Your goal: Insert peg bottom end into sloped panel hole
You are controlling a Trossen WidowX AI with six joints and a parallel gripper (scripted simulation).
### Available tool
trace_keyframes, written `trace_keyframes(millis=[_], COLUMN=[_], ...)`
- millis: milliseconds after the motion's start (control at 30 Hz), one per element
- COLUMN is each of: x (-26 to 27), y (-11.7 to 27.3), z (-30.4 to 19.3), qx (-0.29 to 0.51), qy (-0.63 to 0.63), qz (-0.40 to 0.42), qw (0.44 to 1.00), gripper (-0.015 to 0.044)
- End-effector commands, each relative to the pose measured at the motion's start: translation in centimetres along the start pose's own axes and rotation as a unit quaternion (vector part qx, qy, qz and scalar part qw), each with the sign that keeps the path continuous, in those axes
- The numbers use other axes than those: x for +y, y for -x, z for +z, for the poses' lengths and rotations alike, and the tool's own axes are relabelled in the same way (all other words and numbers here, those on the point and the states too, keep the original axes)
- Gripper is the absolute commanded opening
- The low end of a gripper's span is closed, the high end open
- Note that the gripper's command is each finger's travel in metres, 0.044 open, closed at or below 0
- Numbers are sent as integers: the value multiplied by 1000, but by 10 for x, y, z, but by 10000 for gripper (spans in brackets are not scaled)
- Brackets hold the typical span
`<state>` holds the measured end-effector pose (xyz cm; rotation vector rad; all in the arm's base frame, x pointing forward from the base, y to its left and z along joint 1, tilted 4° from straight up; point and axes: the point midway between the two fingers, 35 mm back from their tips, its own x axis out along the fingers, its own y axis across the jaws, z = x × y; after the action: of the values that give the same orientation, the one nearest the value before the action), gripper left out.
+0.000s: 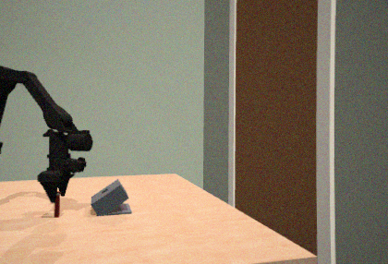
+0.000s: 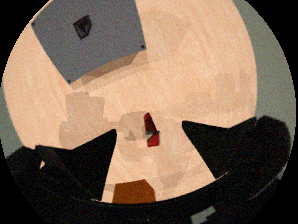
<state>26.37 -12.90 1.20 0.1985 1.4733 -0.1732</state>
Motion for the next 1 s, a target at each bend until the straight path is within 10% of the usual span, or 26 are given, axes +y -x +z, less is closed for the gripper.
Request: trace_keyframes(millis=[0, 267, 800, 967], x=[-1, 0, 0, 0], y=[-8, -18, -14, -14], z=[-2, -3, -2, -2], qx=[2, 2, 1, 1], qy=[0, 0, 1, 1], qz=[-2, -2, 0, 0], qw=[1000, 1000, 1000, 1000], gripper=[440, 440, 20, 0])
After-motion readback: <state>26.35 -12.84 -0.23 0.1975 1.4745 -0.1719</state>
